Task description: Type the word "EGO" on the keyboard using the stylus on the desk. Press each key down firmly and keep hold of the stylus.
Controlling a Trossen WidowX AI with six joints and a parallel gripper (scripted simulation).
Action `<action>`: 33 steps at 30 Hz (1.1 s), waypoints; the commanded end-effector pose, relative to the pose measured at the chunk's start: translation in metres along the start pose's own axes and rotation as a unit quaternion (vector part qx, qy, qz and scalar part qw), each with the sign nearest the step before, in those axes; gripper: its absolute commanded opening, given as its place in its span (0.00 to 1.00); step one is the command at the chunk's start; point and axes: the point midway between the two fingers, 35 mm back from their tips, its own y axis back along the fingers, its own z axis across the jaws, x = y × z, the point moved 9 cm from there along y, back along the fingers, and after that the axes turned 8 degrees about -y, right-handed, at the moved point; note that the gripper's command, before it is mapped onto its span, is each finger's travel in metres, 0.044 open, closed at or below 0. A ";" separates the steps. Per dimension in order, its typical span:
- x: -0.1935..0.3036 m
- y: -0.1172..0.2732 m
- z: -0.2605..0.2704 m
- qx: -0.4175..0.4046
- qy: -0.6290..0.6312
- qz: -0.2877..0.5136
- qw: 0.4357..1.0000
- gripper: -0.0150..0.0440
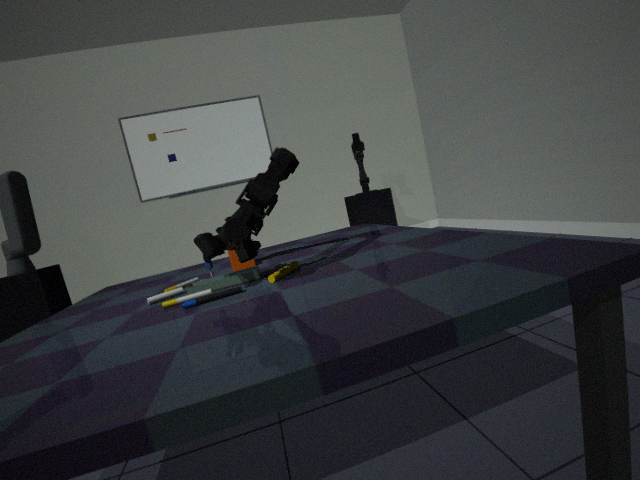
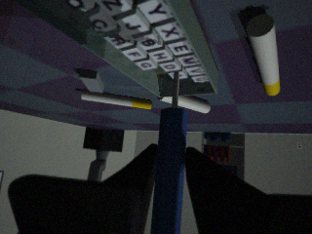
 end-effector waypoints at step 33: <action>-0.006 -0.002 -0.001 0.000 -0.001 -0.002 1.000 0.39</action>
